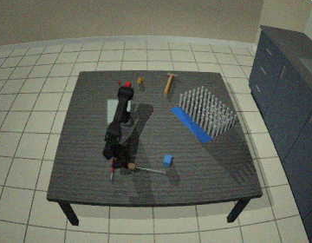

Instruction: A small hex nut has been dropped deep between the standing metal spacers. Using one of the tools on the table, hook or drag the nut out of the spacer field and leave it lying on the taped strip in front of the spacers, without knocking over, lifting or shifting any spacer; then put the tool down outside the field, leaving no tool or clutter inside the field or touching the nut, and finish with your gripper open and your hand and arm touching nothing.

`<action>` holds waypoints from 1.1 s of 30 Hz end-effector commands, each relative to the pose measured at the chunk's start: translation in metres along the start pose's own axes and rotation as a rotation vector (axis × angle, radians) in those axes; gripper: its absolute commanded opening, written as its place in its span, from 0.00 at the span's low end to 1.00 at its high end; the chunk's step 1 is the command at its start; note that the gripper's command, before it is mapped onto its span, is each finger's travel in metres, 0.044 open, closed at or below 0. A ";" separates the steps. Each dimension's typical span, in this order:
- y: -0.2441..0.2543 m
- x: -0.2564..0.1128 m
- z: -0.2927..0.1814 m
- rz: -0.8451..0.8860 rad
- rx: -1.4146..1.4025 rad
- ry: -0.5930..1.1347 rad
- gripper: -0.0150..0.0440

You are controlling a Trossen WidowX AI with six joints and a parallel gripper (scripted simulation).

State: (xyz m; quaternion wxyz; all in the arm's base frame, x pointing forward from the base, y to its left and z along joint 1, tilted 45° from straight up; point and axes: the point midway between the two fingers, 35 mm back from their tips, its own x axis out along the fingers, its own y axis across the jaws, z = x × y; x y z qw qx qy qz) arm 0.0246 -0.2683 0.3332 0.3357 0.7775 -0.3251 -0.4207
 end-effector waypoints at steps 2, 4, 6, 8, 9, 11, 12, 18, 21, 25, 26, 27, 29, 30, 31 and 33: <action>-0.001 0.004 0.001 0.000 0.004 0.002 0.25; -0.002 0.005 0.002 0.000 0.005 0.002 0.25; -0.002 0.006 0.002 0.000 0.005 0.002 0.25; -0.003 0.008 0.003 0.000 0.005 0.002 0.25; -0.003 0.008 0.003 0.000 0.005 0.003 0.25; -0.003 0.009 0.004 0.000 0.005 0.003 0.25; -0.004 0.010 0.004 0.001 0.005 0.003 0.25; -0.005 0.014 0.005 0.001 0.005 0.003 0.25; -0.006 0.016 0.006 0.001 0.006 0.003 0.25; -0.007 0.018 0.007 0.002 0.006 0.003 0.25; -0.007 0.019 0.007 0.002 0.006 0.004 0.25; -0.007 0.019 0.008 0.002 0.006 0.004 0.25; -0.007 0.021 0.008 0.002 0.006 0.004 0.25; -0.008 0.021 0.008 0.002 0.006 0.004 0.25; -0.008 0.022 0.008 0.003 0.006 0.004 0.25; -0.008 0.023 0.009 0.003 0.006 0.004 0.25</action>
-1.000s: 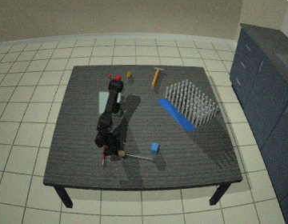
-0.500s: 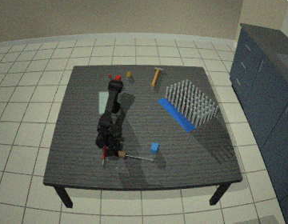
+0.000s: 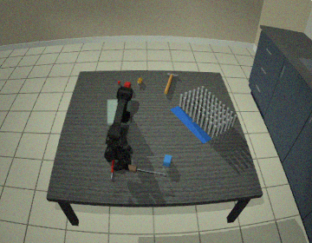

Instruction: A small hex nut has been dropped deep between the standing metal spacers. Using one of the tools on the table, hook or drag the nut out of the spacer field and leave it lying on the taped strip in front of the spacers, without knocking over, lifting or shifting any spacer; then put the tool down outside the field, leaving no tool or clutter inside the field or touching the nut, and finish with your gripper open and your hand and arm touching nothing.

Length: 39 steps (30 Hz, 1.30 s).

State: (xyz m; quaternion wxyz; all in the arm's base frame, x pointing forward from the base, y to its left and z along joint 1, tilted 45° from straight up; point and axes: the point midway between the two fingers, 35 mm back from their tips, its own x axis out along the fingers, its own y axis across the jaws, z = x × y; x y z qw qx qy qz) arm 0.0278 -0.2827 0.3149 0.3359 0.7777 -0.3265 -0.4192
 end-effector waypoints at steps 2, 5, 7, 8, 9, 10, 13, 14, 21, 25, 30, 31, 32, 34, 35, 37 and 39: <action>-0.002 0.004 0.001 0.000 0.005 0.002 0.25; -0.003 0.006 0.002 0.000 0.005 0.002 0.25; -0.003 0.007 0.002 0.000 0.005 0.003 0.25; -0.003 0.007 0.002 0.001 0.005 0.003 0.25; -0.004 0.008 0.002 0.001 0.005 0.003 0.25; -0.004 0.009 0.003 0.001 0.005 0.003 0.25; -0.005 0.010 0.003 0.001 0.005 0.003 0.25; -0.005 0.011 0.004 0.001 0.006 0.003 0.25; -0.007 0.015 0.005 0.002 0.006 0.004 0.25; -0.008 0.018 0.006 0.003 0.006 0.004 0.25; -0.010 0.021 0.007 0.003 0.007 0.005 0.25; -0.010 0.021 0.007 0.004 0.007 0.005 0.25; -0.009 0.019 0.007 0.004 0.003 0.002 0.30; -0.009 0.019 0.007 0.004 0.003 0.002 0.39; -0.009 0.019 0.007 0.004 0.003 0.002 0.43; -0.009 0.019 0.007 0.004 0.003 0.002 0.52; -0.009 0.019 0.007 0.004 0.003 0.002 0.61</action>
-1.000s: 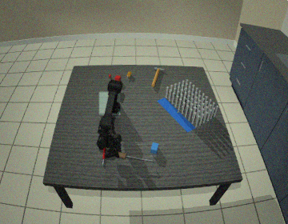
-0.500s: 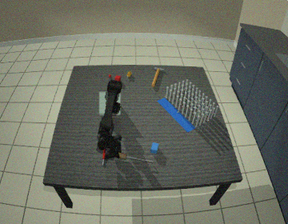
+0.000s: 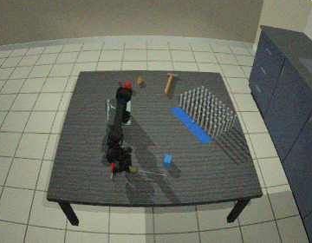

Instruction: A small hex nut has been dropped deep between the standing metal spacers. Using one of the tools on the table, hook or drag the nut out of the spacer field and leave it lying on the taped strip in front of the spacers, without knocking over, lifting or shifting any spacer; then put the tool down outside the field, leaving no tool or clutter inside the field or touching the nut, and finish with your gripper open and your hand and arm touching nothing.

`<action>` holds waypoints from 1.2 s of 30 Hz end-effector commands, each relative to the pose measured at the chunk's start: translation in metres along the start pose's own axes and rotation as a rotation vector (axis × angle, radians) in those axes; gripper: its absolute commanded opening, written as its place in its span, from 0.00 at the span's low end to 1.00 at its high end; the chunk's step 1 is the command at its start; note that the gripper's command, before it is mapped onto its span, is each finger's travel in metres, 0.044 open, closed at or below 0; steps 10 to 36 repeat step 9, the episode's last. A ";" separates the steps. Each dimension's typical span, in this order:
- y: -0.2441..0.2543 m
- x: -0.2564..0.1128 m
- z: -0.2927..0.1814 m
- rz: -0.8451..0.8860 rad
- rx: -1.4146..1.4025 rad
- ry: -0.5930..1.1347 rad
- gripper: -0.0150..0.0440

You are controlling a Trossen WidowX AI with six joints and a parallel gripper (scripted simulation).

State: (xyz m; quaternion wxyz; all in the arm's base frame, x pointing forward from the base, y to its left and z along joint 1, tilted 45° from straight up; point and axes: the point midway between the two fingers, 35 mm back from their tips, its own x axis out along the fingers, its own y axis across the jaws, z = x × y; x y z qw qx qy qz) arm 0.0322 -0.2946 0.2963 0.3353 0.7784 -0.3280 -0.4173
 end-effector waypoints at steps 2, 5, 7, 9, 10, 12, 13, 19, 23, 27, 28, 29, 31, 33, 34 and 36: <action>0.001 -0.001 0.000 0.001 -0.001 0.000 0.70; 0.001 -0.001 0.000 0.001 -0.001 0.000 0.83; 0.001 -0.001 0.000 0.001 -0.001 0.000 0.92; 0.001 -0.001 0.000 0.001 -0.001 0.000 1.00; 0.001 -0.001 0.000 0.001 -0.001 0.000 1.00; 0.001 -0.001 0.000 0.001 -0.001 0.000 1.00; 0.001 -0.001 0.000 0.001 -0.001 0.000 1.00; 0.001 -0.001 0.000 0.001 -0.001 0.000 1.00; 0.001 -0.001 0.000 0.001 -0.001 0.000 1.00; 0.001 -0.001 0.000 0.001 -0.001 0.000 1.00; 0.001 -0.001 0.000 0.001 -0.001 0.000 1.00; 0.001 -0.001 0.000 0.001 -0.001 0.000 1.00; 0.001 -0.001 0.000 0.001 -0.001 0.000 1.00; 0.001 -0.001 0.000 0.001 -0.001 0.000 1.00; 0.001 -0.001 0.000 0.001 -0.001 0.000 1.00; 0.001 -0.001 0.000 0.001 -0.001 0.000 1.00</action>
